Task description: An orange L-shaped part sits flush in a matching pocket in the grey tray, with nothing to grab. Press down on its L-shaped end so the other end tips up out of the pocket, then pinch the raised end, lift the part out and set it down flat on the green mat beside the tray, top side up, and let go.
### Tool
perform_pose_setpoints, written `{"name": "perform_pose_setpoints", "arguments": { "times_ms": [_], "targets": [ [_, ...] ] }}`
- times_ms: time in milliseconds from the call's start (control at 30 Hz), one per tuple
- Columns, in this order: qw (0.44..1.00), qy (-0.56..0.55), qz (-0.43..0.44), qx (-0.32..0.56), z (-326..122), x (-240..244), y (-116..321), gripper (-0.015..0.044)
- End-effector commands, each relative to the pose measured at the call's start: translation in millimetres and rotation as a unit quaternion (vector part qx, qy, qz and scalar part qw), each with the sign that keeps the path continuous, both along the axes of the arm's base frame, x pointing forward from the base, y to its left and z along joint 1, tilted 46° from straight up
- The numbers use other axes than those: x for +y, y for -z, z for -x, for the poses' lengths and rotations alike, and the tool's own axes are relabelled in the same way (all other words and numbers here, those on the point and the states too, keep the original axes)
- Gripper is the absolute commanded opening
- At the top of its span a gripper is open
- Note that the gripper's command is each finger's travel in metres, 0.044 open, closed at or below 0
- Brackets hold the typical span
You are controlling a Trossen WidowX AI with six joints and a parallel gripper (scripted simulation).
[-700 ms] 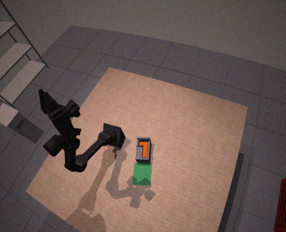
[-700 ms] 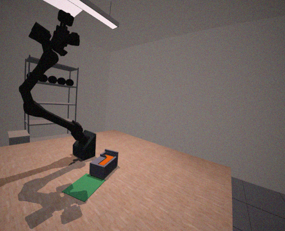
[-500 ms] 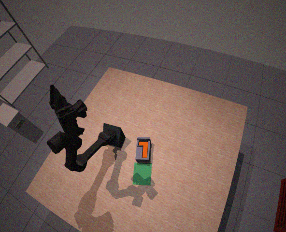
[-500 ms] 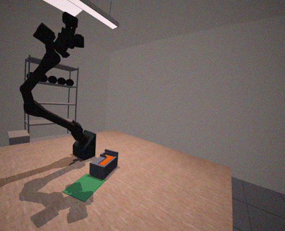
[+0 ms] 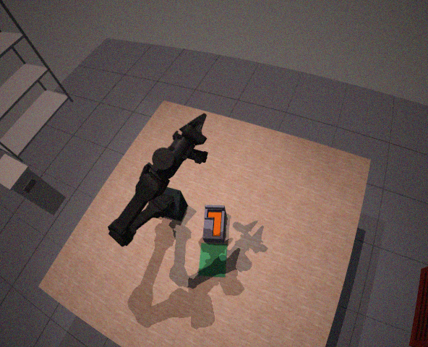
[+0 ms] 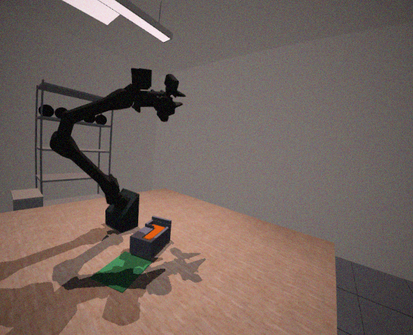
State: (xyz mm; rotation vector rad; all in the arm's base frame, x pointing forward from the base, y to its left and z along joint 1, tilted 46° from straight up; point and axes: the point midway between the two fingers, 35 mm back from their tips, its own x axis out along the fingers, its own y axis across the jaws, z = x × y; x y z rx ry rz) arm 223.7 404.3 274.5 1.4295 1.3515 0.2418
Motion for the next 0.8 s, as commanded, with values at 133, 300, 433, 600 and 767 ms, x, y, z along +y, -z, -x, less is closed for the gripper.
{"name": "perform_pose_setpoints", "arguments": {
  "times_ms": [133,300,433,600,767],
  "targets": [
    [0.945,-0.014,0.322,-0.048,-43.3,-84.0,139.5,0.018],
    [0.835,-0.109,0.539,-0.029,-44.5,-173.0,212.2,0.018],
    [0.686,-0.25,0.683,0.029,-26.8,-258.0,248.1,0.018],
    [0.506,-0.427,0.74,0.115,-0.8,-334.1,255.2,0.018],
    [0.506,-0.427,0.74,0.115,-0.8,-334.1,255.2,0.018]
  ]
}}
